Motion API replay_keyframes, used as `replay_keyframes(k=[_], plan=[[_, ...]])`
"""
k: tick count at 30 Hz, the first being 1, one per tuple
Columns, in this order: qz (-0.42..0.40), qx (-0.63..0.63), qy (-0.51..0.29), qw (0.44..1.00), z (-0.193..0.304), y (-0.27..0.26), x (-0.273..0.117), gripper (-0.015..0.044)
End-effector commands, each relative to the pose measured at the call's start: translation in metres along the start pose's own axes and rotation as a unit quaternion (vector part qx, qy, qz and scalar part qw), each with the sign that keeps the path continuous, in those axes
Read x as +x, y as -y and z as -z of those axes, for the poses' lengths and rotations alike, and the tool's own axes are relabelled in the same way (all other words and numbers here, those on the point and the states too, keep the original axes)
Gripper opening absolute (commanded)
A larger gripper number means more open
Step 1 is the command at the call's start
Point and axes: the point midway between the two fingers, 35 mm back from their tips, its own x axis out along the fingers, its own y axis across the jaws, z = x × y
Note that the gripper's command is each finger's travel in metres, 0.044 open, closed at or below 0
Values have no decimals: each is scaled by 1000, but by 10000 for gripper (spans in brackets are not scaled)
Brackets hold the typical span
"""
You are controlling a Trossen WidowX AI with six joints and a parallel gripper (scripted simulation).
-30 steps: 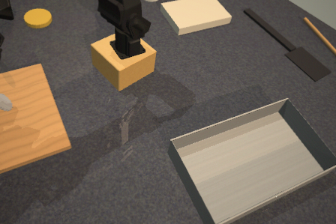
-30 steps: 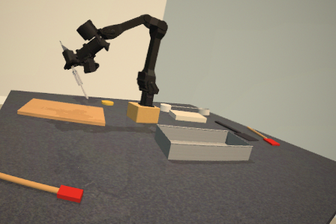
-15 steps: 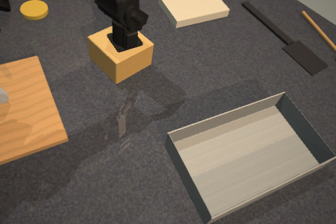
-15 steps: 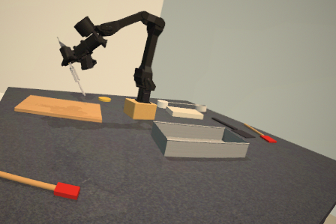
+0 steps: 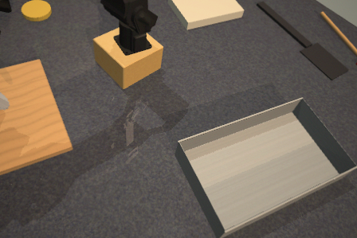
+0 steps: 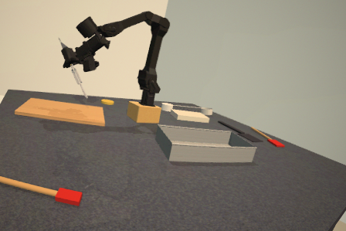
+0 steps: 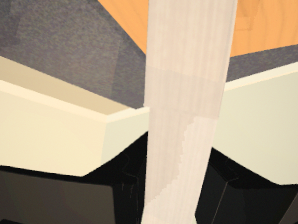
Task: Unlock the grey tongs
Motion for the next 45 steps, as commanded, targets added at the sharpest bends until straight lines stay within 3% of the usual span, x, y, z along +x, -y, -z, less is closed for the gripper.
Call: replay_keyframes(k=[1, 23, 45], plan=[[-2, 3, -3, 1000, 1, 0, 0, -150], [-5, -25, 164, 986, -4, 6, 30, -150], [-3, -10, 350, 937, -13, 1, 47, -150]])
